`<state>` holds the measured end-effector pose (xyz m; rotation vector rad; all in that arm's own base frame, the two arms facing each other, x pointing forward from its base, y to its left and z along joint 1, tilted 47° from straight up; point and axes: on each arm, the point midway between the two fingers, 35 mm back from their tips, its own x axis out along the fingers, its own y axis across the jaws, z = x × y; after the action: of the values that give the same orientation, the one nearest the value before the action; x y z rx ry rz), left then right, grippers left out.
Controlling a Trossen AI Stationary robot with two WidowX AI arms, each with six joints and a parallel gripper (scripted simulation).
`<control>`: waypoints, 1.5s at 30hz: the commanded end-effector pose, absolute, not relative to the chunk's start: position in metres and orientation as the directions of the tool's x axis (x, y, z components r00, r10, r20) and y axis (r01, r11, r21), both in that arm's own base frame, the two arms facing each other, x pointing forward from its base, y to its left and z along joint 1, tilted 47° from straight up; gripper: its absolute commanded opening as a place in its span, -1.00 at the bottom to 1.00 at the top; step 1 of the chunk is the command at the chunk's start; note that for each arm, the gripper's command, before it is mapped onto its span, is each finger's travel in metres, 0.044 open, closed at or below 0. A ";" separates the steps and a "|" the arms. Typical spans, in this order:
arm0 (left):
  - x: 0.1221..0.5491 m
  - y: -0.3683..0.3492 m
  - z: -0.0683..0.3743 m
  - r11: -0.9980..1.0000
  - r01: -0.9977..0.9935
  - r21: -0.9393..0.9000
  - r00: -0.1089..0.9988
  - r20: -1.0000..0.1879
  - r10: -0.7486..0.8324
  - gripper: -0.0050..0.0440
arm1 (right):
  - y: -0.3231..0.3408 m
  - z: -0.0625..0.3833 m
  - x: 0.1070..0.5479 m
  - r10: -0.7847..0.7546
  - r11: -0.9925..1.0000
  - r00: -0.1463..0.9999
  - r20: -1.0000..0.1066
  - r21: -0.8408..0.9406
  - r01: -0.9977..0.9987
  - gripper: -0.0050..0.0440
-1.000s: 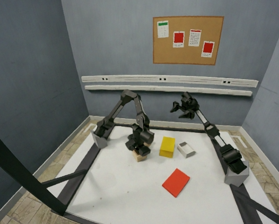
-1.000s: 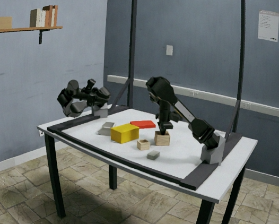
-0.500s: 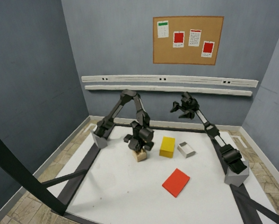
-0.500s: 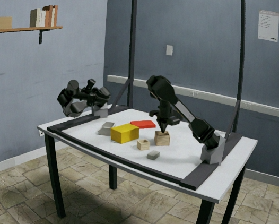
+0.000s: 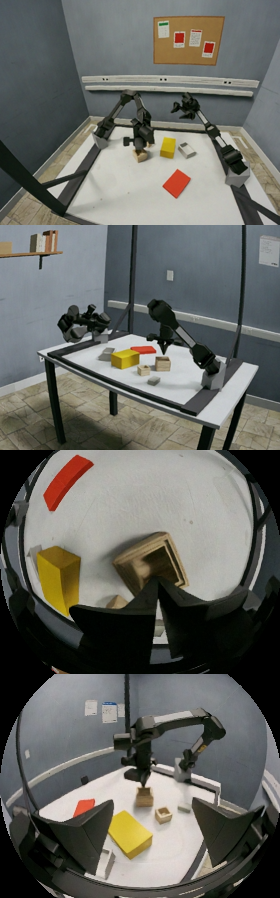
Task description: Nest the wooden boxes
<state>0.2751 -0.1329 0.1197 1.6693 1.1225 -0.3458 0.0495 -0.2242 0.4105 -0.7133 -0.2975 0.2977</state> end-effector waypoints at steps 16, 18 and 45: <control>0.263 -0.148 0.142 0.569 0.399 0.719 0.519 -0.689 0.506 -1.00 | -0.215 0.417 0.052 0.373 0.695 0.916 0.148 -0.698 -0.171 0.84; 0.263 -0.148 0.142 0.569 0.399 0.719 0.519 -0.689 0.506 -1.00 | -0.215 0.417 0.052 0.373 0.695 0.916 0.148 -0.698 -0.171 0.84; 0.261 -0.140 0.160 0.799 0.034 0.600 0.515 -0.696 0.501 -1.00 | -0.170 0.424 0.060 0.346 0.683 0.938 0.033 -0.694 -0.228 0.84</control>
<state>0.2560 -0.1449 0.1499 0.6150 1.0079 0.3211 0.0509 -0.2131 0.4113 -0.6933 -0.2638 0.3056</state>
